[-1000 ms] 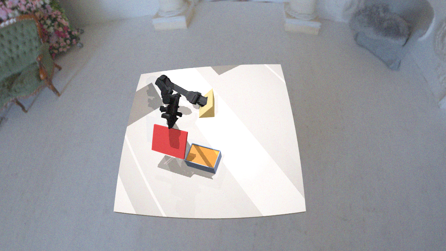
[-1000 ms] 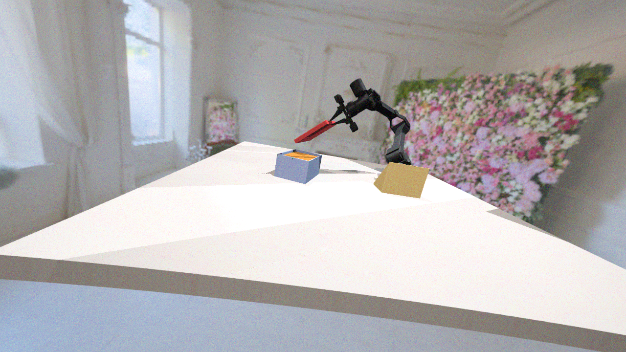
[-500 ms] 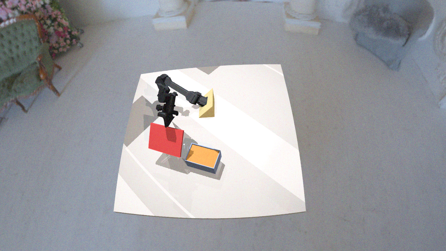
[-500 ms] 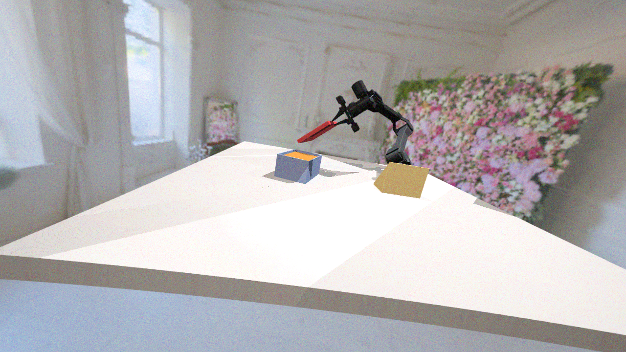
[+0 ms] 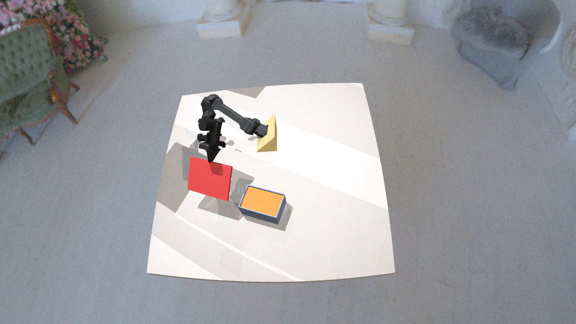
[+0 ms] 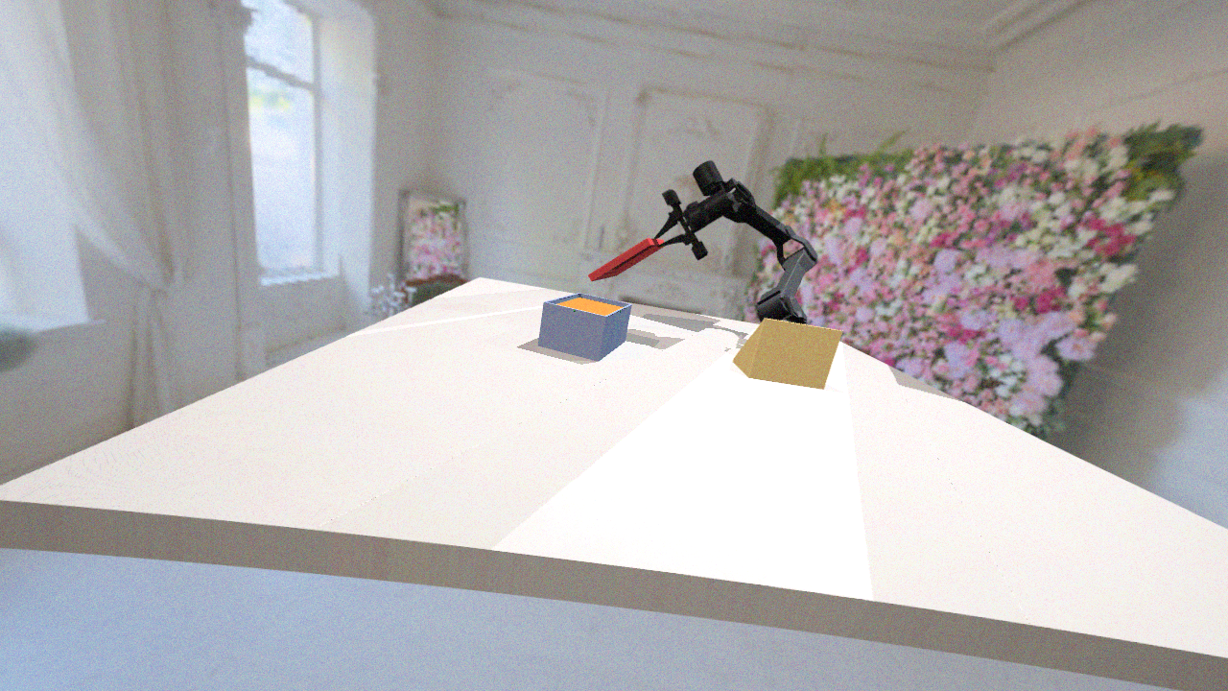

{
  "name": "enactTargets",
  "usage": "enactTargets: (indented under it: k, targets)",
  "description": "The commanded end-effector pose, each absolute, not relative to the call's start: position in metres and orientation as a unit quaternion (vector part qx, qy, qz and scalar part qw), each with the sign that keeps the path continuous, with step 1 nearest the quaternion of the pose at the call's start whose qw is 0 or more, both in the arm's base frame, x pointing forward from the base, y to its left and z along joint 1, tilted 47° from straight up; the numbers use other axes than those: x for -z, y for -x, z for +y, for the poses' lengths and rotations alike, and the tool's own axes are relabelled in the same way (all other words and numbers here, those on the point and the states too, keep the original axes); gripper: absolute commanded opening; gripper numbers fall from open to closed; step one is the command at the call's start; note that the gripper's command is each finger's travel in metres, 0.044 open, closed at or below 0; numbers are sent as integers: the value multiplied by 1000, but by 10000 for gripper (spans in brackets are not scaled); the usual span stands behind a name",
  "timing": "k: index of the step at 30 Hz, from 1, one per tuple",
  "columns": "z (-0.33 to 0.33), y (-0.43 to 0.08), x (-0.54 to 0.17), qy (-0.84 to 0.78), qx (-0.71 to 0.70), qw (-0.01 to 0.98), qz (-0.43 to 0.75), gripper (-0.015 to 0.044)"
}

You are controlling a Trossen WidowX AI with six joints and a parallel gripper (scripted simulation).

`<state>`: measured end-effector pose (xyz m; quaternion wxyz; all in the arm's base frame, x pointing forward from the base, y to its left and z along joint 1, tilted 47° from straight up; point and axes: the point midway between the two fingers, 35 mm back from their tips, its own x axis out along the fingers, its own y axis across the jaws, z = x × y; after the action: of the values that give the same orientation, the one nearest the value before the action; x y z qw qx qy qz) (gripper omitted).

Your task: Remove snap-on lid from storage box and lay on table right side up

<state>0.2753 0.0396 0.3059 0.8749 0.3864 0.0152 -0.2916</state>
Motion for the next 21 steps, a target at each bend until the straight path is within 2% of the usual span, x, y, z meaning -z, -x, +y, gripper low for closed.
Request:
enactTargets:
  k: [1,21]
  targets:
    - [35,-272,-315,-392,286,874,14,0]
    - [8,-260,-341,-392,286,874,14,0]
